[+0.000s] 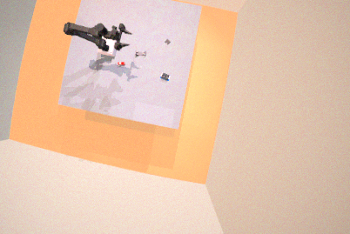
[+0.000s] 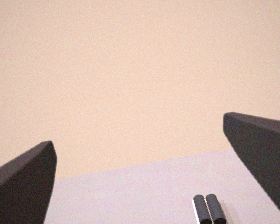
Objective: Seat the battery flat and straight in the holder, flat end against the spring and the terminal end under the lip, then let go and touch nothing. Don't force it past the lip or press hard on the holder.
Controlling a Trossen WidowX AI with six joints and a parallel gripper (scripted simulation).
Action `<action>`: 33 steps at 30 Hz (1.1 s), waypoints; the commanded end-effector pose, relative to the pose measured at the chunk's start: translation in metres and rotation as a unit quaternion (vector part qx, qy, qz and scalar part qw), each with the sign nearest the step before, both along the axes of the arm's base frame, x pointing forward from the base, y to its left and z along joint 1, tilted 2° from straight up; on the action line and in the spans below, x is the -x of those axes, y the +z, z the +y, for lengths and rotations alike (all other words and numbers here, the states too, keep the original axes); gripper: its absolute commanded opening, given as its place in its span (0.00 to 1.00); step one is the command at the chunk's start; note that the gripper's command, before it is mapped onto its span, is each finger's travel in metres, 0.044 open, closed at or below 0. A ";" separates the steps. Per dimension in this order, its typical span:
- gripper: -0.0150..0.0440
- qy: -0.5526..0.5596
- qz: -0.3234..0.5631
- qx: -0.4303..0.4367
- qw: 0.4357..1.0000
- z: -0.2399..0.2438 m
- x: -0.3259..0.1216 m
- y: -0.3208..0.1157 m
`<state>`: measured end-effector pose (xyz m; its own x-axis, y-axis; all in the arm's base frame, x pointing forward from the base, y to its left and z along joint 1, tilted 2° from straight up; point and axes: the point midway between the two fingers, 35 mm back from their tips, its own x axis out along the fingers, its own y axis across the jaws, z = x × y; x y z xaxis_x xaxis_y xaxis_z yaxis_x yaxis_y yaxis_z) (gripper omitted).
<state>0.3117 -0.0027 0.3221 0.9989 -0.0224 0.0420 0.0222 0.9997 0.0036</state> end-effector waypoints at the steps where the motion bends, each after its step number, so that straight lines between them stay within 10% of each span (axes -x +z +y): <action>1: 0.89 -0.002 0.004 0.002 1.000 -0.001 0.000 -0.002; 6: 0.67 -0.047 0.159 0.058 0.984 -0.040 -0.006 -0.076; 21: 0.67 0.048 0.683 0.068 0.726 -0.111 0.134 -0.289; 33: 0.67 0.066 0.702 0.057 0.707 -0.109 0.146 -0.296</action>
